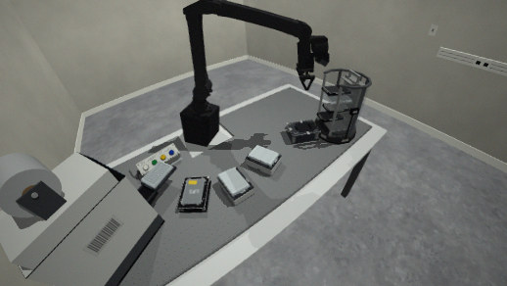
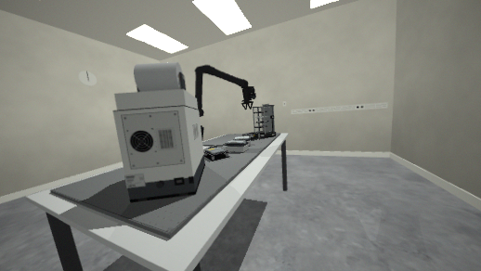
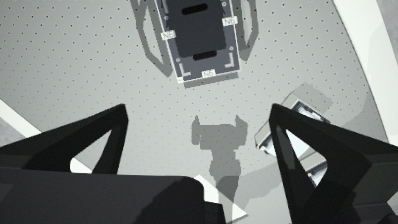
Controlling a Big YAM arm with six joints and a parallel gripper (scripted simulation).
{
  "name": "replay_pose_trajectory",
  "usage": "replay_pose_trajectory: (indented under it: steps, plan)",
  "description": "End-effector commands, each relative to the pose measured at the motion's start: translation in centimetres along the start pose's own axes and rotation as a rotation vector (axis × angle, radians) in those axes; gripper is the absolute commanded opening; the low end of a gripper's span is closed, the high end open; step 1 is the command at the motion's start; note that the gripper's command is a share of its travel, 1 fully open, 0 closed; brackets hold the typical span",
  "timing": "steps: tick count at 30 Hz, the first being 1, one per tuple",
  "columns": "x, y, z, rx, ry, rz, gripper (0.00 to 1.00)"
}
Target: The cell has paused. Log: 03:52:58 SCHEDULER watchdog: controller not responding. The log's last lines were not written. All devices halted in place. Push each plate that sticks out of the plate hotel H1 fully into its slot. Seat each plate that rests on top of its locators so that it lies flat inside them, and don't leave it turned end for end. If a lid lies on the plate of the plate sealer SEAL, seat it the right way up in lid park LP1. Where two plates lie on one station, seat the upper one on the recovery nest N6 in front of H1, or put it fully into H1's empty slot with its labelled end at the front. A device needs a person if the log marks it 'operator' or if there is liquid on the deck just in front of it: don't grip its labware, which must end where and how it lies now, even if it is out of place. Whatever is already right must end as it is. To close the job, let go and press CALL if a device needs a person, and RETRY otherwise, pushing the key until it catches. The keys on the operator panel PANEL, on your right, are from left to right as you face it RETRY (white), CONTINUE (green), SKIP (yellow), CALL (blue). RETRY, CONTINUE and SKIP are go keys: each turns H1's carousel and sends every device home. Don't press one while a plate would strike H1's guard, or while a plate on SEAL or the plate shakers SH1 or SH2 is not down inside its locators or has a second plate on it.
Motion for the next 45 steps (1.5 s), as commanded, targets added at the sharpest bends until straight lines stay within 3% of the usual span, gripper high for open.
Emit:
replay_pose_trajectory:
  steps: [1,10,12,27,30,35,42,45]
  plan:
    - [-0.5,-1.9,-0.7,-0.01,-0.02,-0.13,1.0]
    - [-2.5,-1.4,-0.8,-0.013,-0.065,-0.336,1.0]
    - [-2.5,-1.4,-0.8,-0.013,-0.065,-0.336,1.0]
    - [-5.5,0.1,-1.1,-0.02,-0.142,-0.678,1.0]
    - [-5.7,0.5,-1.1,-0.019,-0.147,-0.695,1.0]
    - [-6.5,1.0,-1.3,-0.022,-0.172,-0.815,1.0]
    - [-7.5,3.7,-1.5,-0.014,-0.205,-0.941,1.0]
    - [-7.5,3.7,-1.5,-0.014,-0.205,-0.941,1.0]
Point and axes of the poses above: the point where the finger pads meet when closed, its own y axis out along the fingers, its own z axis across the jaws, x = y × z, the point moved 10 cm from there along -y, back along the fingers, and after that the axes turned 7 degrees about -y, right-handed, at the moved point
